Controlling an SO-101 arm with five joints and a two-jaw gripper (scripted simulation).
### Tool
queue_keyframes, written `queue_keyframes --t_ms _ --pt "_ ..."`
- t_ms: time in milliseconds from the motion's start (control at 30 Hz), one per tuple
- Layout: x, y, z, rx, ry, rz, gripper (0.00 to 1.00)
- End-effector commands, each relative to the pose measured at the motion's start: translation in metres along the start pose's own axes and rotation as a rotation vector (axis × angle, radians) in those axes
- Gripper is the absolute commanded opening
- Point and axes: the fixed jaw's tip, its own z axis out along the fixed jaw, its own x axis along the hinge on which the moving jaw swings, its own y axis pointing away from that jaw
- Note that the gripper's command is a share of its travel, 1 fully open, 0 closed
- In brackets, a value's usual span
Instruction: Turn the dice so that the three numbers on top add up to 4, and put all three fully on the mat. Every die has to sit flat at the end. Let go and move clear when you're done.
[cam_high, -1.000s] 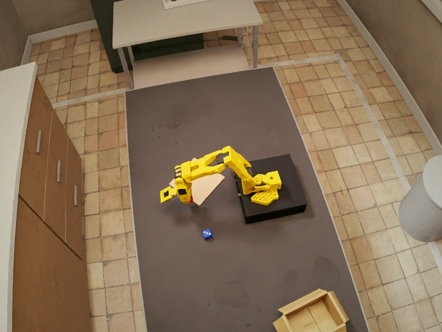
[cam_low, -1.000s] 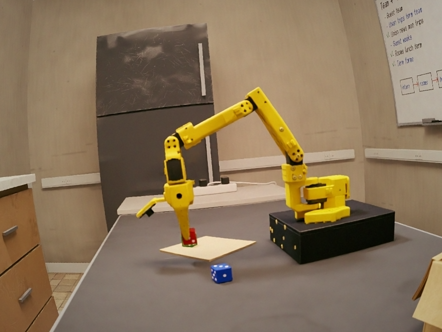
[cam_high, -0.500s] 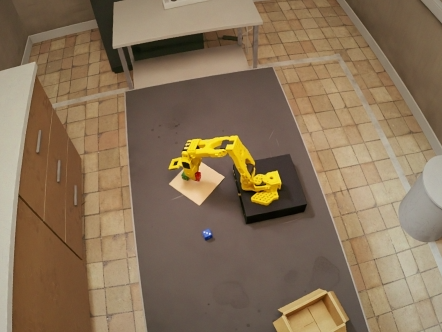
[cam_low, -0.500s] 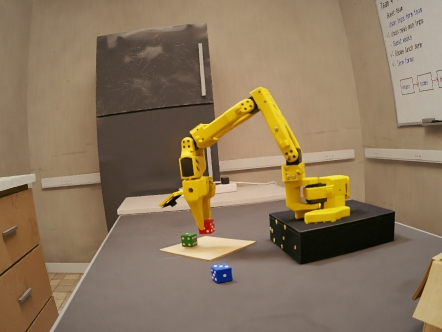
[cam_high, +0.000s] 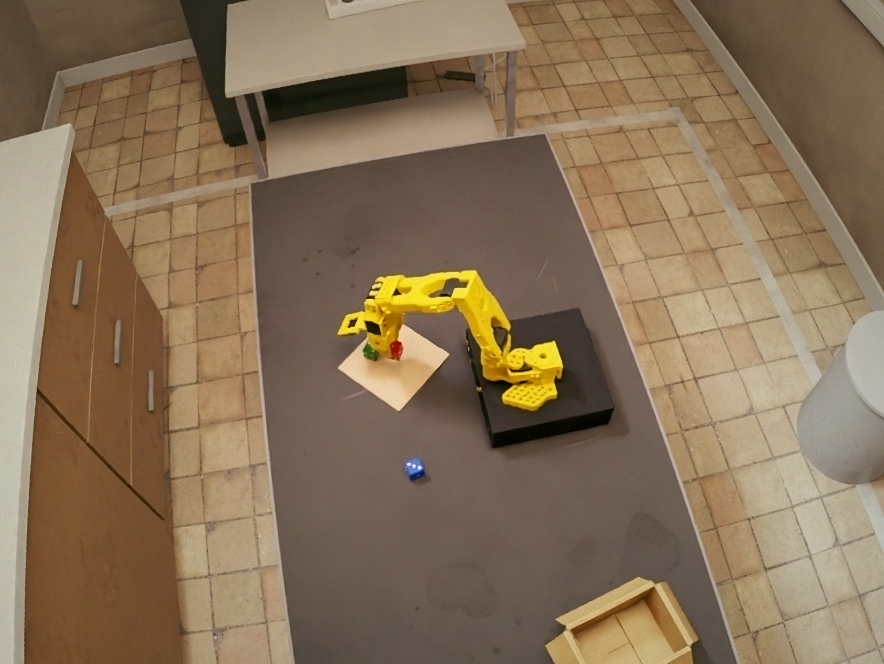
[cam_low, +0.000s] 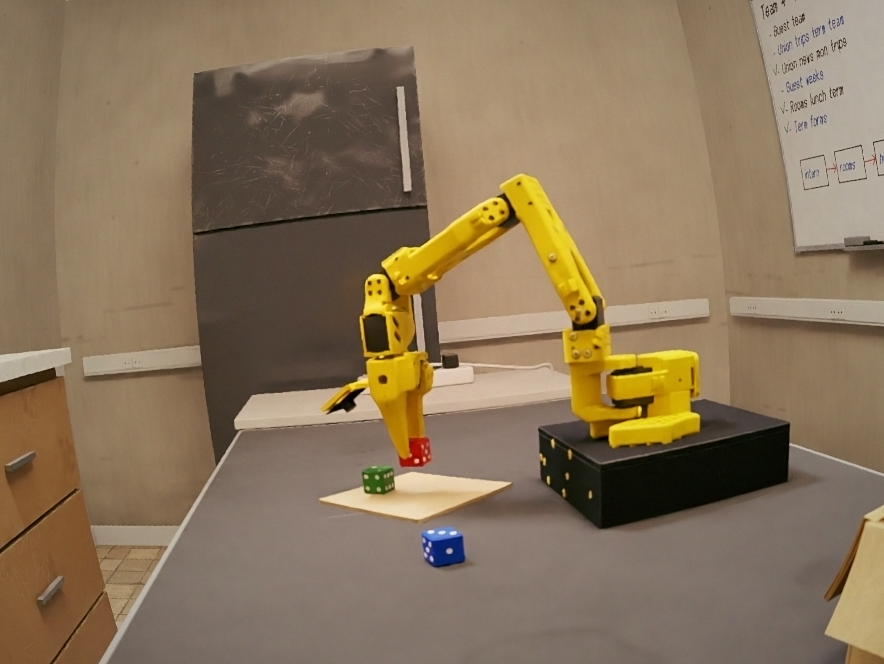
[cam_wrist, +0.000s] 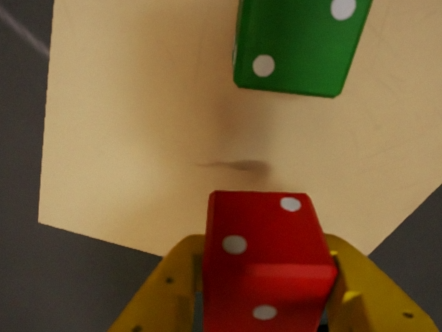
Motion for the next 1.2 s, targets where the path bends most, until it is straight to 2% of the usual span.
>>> queue_keyframes --t_ms 0,167,200,733,1167 --pt "-0.0006 -0.0012 -0.0033 -0.001 -0.017 0.007 0.0" --pt "-0.0006 -0.0012 -0.0033 -0.001 -0.017 0.007 0.0" --pt "-0.0018 -0.004 -0.0086 0.0 -0.048 0.024 0.0" --pt "-0.0018 -0.004 -0.0086 0.0 -0.048 0.024 0.0" --pt "-0.0021 -0.004 -0.0027 0.0 -0.048 0.024 0.0"
